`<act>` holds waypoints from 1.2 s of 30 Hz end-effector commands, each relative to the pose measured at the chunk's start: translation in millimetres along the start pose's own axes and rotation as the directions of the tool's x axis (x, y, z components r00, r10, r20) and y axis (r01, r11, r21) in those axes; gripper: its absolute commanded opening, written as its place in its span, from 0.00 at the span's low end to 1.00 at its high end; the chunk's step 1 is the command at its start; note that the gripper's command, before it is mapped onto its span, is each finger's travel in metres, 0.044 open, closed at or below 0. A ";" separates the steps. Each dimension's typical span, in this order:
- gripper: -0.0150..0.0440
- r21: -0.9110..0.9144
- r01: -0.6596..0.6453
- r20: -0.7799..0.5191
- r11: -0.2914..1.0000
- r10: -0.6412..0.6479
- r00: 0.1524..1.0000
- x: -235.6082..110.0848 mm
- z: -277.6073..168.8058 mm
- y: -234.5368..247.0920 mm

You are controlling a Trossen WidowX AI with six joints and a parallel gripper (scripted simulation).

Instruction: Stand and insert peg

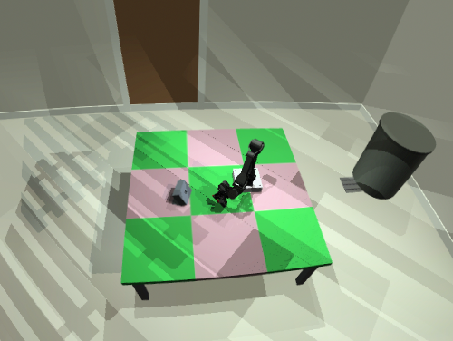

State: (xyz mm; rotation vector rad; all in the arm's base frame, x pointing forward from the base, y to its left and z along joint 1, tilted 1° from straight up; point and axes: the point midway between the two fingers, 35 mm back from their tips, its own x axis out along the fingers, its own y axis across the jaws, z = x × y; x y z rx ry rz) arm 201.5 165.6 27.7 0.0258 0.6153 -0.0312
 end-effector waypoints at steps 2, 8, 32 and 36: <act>0.34 0.003 0.002 0.040 1.000 -0.002 0.999 -2.5 -1.8 -0.8; 0.34 0.003 0.002 0.092 1.000 -0.002 0.996 -5.9 -4.1 -0.9; 0.34 0.001 0.001 0.294 1.000 -0.001 0.956 -18.1 -15.1 -1.4; 0.34 0.001 0.001 0.327 1.000 -0.001 0.945 -19.9 -17.1 -1.5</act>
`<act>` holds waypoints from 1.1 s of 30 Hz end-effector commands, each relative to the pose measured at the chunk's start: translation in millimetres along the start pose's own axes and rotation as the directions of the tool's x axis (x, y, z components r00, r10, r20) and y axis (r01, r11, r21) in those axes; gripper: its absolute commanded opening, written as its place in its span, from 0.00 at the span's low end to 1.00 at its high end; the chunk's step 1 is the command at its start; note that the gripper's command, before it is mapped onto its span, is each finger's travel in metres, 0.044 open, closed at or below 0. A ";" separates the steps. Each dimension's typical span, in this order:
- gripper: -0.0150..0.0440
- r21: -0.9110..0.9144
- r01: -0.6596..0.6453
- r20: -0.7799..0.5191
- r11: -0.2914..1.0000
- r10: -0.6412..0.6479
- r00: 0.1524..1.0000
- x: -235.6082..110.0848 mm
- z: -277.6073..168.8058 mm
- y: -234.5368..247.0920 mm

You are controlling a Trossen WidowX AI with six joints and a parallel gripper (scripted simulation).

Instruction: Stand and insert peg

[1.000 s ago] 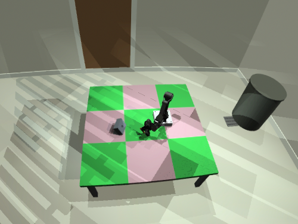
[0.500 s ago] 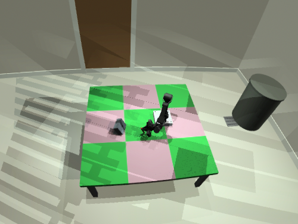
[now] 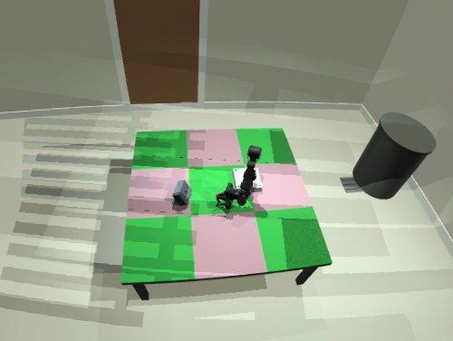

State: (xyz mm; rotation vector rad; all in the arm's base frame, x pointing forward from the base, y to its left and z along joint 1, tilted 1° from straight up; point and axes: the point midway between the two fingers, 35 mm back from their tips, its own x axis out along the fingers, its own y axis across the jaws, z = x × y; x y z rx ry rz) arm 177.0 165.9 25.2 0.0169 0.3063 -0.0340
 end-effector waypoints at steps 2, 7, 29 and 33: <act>0.34 0.004 0.001 0.042 1.000 -0.001 0.999 -2.7 -1.2 -0.8; 0.34 0.004 0.000 0.085 1.000 -0.001 0.996 -5.6 -3.1 -1.0; 0.34 -0.008 0.001 0.124 1.000 0.000 0.992 -8.2 -9.6 -1.6; 0.34 -0.010 0.003 0.126 1.000 -0.002 0.992 -9.6 -9.1 -1.8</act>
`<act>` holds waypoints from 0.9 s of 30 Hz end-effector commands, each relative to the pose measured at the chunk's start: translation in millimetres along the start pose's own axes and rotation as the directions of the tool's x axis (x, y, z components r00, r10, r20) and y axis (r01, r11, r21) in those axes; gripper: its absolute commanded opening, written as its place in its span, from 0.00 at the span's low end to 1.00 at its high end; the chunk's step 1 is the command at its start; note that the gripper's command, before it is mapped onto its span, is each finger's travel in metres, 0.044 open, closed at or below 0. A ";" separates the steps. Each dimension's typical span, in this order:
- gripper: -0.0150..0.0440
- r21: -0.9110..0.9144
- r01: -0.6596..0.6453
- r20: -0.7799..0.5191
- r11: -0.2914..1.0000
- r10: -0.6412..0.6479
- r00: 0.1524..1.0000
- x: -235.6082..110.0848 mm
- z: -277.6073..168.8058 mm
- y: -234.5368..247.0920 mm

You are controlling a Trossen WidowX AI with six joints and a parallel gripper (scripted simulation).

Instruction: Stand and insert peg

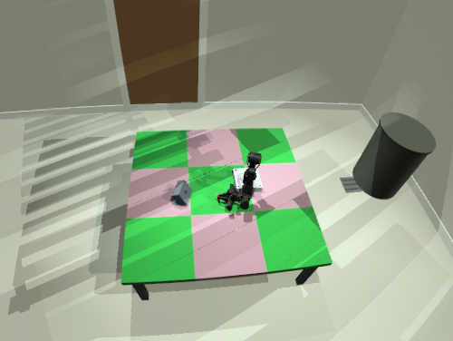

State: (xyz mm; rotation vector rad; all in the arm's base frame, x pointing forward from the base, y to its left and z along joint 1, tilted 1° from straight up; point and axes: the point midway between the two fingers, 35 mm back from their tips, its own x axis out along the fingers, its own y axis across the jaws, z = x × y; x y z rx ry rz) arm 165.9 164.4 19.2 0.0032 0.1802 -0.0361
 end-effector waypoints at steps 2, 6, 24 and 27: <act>0.34 0.000 0.000 0.000 1.000 0.000 1.000 -1.2 -0.3 0.0; 0.34 -0.002 0.001 0.001 1.000 -0.001 1.000 -2.0 -0.9 -0.4; 0.39 0.004 0.009 0.016 1.000 -0.009 1.000 -4.4 -1.5 -1.1; 0.47 0.004 0.009 0.016 1.000 -0.009 1.000 -4.4 -1.5 -1.1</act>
